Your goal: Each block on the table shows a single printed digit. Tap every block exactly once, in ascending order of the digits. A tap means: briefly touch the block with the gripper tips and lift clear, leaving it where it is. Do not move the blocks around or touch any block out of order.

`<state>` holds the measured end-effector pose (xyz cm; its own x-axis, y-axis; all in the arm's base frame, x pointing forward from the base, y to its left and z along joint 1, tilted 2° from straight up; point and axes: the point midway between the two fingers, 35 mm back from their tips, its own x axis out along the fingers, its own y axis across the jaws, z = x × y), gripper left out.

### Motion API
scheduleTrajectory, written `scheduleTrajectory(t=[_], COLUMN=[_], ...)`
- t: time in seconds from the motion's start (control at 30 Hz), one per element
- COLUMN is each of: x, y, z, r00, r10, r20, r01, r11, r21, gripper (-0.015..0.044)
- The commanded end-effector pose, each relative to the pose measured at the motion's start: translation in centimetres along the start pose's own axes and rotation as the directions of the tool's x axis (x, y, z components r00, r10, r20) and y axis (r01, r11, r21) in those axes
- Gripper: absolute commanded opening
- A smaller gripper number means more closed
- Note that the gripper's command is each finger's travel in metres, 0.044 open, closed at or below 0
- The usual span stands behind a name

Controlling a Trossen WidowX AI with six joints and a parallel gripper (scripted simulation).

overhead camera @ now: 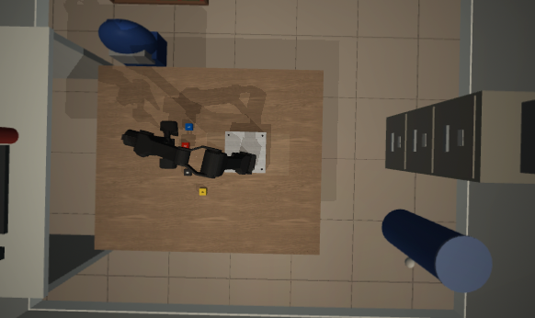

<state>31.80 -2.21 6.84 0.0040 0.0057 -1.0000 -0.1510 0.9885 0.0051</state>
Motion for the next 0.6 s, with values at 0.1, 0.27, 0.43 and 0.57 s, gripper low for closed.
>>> scheduleTrajectory(t=[0.1, 0.27, 0.43, 0.57], x=[0.0, 0.0, 0.0, 0.0], y=[0.2, 0.2, 0.4, 5.4], z=[-0.1, -0.1, -0.1, -0.1], r00=[1.0, 1.0, 1.0, 1.0], r10=[-0.001, -0.001, -0.001, 0.006], r20=[0.001, 0.001, 0.001, 0.003], r01=[0.001, 0.001, 0.001, -0.006], r11=[1.0, 1.0, 1.0, 1.0], r21=[0.006, 0.006, 0.006, 0.004], gripper=[0.04, 0.04, 0.04, 0.04])
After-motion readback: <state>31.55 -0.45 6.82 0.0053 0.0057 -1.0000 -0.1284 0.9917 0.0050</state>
